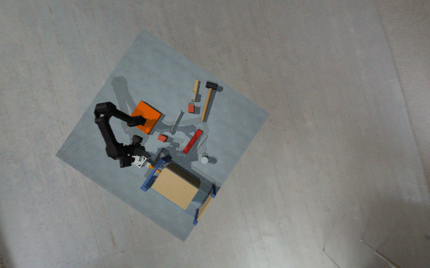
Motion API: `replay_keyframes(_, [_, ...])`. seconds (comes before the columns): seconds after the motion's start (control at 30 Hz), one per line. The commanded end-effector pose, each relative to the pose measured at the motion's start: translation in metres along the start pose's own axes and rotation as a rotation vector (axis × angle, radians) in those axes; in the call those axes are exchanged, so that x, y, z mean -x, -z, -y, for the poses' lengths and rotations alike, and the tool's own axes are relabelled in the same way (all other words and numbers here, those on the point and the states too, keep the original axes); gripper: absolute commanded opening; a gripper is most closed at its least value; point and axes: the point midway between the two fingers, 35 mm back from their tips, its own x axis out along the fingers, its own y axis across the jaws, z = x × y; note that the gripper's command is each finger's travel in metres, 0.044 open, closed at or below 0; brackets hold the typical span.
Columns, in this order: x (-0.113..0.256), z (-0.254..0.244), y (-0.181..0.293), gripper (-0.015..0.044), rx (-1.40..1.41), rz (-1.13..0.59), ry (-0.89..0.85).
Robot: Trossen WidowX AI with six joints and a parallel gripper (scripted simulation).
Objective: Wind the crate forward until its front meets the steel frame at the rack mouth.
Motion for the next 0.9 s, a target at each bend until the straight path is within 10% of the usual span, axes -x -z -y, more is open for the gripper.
replay_keyframes(0.0, [0.001,0.002,0.015,0.0000,-0.014,-0.029,0.014])
replay_keyframes(0.87, [0.002,0.018,0.049,0.0000,-0.014,-0.032,0.016])
